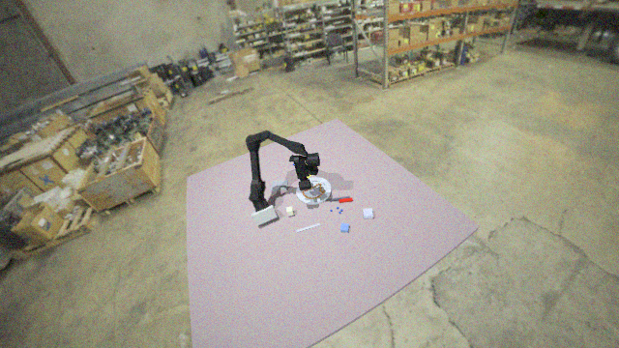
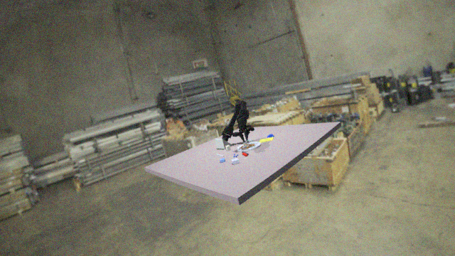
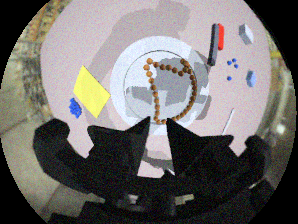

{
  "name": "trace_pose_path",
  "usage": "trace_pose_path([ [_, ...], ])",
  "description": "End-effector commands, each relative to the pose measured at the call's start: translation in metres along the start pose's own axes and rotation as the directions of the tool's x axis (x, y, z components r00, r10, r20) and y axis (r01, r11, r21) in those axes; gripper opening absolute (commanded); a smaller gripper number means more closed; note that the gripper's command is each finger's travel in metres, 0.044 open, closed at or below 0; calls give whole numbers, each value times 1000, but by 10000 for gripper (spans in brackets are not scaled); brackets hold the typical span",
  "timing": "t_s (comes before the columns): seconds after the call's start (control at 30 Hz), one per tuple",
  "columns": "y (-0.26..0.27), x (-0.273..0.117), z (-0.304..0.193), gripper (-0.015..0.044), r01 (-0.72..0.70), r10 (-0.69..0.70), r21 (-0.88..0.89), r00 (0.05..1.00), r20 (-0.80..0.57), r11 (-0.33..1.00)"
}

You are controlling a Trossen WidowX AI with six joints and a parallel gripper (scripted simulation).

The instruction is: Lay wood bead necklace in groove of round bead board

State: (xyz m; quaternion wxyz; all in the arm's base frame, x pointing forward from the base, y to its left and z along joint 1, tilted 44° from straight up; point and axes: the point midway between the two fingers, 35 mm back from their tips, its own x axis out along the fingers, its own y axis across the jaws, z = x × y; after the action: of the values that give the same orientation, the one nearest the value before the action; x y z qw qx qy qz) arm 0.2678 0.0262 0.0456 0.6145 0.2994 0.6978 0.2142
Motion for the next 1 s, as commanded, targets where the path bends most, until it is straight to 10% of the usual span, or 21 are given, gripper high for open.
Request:
trace_pose_path([
  [0.0,0,2,1,120,0,0,-3,1000,2,1000],
  [0.67,1,31,-2,120,-4,4,4,1000,-6,1000],
  [0.97,0,29,-1,0,1,-1,-2,1000,-4,1000],
])
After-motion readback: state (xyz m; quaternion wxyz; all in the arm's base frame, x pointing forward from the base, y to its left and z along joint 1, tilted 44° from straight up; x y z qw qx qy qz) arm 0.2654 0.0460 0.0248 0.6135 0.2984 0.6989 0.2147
